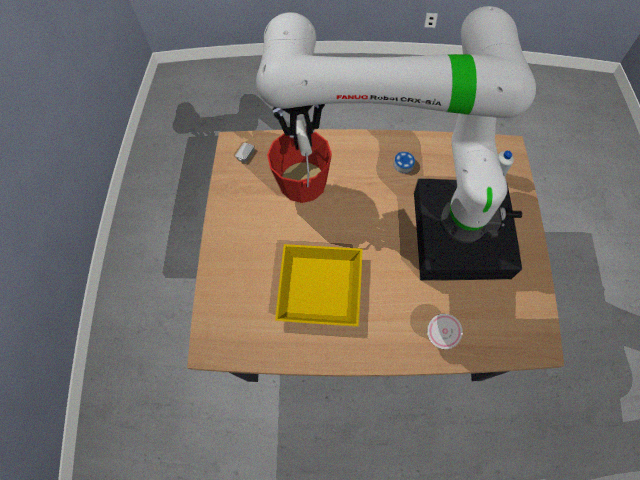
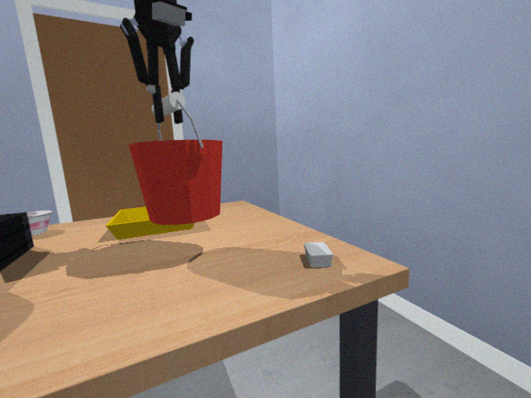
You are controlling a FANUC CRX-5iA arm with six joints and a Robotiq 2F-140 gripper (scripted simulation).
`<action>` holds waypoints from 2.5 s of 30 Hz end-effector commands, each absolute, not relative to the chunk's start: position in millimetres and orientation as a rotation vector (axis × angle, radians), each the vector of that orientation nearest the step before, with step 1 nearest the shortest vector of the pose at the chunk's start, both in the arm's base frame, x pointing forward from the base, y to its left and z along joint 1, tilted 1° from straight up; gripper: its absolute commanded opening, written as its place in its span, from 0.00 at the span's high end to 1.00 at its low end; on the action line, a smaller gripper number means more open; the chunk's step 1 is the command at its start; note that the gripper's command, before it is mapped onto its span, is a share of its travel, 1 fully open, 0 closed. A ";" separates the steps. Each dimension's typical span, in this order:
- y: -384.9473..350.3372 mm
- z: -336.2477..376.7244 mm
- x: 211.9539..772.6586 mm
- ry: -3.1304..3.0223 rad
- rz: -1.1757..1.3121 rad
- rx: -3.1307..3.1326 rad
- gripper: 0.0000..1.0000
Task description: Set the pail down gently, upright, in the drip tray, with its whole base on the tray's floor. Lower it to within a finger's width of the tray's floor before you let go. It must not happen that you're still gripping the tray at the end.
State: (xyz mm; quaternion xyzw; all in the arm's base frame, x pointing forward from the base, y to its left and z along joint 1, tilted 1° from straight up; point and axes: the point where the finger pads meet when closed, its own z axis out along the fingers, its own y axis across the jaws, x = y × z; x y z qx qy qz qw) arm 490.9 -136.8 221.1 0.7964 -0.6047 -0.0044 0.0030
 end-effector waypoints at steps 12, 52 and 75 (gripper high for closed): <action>-137.1 222.2 491.2 -1.896 -0.011 2.498 0.90; -128.8 222.2 489.7 -1.896 -0.011 2.498 0.90; -100.1 222.2 484.4 -1.897 -0.011 2.498 0.90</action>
